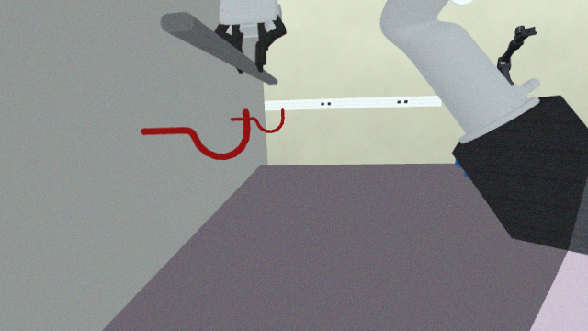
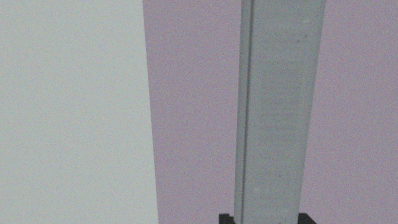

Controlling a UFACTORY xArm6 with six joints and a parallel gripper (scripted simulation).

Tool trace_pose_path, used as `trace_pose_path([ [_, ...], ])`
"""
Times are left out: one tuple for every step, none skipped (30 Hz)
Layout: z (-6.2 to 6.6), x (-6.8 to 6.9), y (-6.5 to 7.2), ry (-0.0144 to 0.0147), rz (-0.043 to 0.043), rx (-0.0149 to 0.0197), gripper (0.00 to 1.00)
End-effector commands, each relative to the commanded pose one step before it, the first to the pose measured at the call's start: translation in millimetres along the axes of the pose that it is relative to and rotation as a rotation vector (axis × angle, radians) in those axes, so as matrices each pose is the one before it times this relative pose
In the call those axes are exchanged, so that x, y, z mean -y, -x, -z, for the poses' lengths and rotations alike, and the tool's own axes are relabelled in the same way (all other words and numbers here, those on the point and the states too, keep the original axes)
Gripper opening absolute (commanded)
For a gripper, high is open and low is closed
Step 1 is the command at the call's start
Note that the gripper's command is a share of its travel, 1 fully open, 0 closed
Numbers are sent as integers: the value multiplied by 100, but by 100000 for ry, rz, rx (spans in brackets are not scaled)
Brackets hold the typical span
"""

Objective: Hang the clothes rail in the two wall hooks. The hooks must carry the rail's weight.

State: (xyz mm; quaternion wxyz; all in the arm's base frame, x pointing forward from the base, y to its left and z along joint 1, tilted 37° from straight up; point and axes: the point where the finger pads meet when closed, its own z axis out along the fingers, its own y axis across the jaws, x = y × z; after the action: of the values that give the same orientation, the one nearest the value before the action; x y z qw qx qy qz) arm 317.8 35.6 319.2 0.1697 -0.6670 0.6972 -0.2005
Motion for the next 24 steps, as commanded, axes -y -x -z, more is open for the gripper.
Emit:
trace_pose_path([
  [-191, 122, -94, -349, -29, 83, 0],
  [0, 0, 0, 0, 0, 0, 0],
  [0, 0, 0, 0, 0, 0, 0],
  [-157, 0, -58, 0, 1, -1, 0],
  [-156, 0, -56, 0, 1, -1, 0],
  [-156, 0, -57, 0, 1, -1, 0],
  [-157, 0, -57, 0, 1, -1, 0],
  [-157, 0, -57, 0, 1, -1, 0],
  [-157, 0, -57, 0, 1, -1, 0],
  [-157, 0, -57, 0, 1, -1, 0],
  [-157, 0, -57, 0, 1, -1, 0],
  [-157, 0, -57, 0, 1, -1, 0],
  [-157, 0, -57, 0, 1, -1, 0],
  [-157, 0, -57, 0, 1, -1, 0],
  [-157, 0, -57, 0, 1, -1, 0],
  [-157, 0, -57, 0, 1, -1, 0],
  [-157, 0, -57, 0, 1, -1, 0],
  [-157, 0, -57, 0, 1, -1, 0],
  [0, 0, 0, 0, 0, 0, 0],
  [0, 0, 0, 0, 0, 0, 0],
  [-158, 1, -59, 0, 1, 0, 0],
  [-156, -1, -57, 0, 1, -1, 0],
  [-156, 0, -57, 0, 1, -1, 0],
  [-157, 0, -57, 0, 1, -1, 0],
])
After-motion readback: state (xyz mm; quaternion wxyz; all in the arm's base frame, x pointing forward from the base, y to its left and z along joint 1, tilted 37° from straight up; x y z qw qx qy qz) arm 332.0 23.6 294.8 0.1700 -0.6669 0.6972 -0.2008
